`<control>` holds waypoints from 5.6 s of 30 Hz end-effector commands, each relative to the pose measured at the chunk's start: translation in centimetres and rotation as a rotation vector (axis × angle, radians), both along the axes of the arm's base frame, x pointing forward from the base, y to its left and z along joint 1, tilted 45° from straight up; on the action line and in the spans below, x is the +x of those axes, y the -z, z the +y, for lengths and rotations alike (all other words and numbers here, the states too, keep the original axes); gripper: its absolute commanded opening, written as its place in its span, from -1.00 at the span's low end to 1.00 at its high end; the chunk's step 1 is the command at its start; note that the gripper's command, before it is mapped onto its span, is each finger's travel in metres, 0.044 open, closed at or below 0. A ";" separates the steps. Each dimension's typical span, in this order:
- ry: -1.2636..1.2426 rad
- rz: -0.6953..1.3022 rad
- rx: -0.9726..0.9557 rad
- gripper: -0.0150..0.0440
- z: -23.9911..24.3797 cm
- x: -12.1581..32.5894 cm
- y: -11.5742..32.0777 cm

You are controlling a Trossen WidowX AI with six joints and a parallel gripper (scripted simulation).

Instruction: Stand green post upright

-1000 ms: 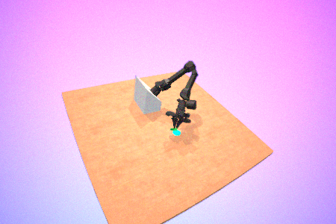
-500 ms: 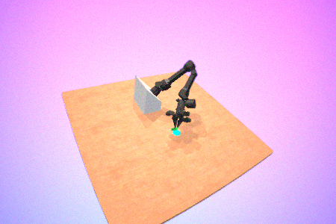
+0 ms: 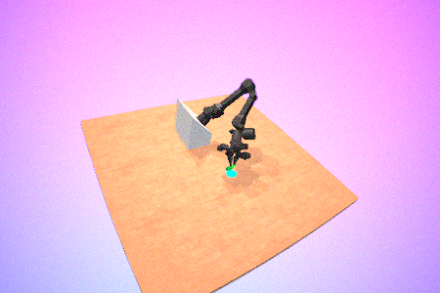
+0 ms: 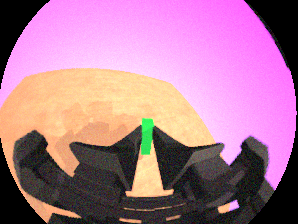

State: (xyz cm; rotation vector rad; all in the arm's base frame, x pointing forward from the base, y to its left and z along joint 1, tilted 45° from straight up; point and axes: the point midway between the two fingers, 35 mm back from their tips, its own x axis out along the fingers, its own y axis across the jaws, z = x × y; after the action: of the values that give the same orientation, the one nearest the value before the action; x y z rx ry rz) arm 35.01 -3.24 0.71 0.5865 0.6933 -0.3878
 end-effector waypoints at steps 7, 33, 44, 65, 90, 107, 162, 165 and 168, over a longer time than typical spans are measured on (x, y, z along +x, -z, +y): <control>0.042 -0.054 -0.006 -0.42 0.1 -0.6 -0.4; 0.139 -0.223 0.000 -0.42 0.3 -1.8 -2.3; 0.180 -0.298 0.012 -0.42 0.3 -2.4 -3.2; 0.258 -0.442 0.051 -0.42 0.3 -4.1 -5.0; 0.289 -0.501 0.073 -0.42 0.3 -4.9 -5.8; 0.283 -0.486 0.069 -0.42 2.7 -3.9 -3.5; 0.278 -0.483 0.067 0.56 7.8 -3.4 1.8; 0.278 -0.483 0.067 0.83 7.8 -3.4 1.8; 0.279 -0.483 0.068 0.86 7.6 -3.3 1.6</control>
State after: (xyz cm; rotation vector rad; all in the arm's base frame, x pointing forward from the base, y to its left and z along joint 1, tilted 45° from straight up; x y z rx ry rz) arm 31.59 4.55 -1.13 0.8044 0.1667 -0.4565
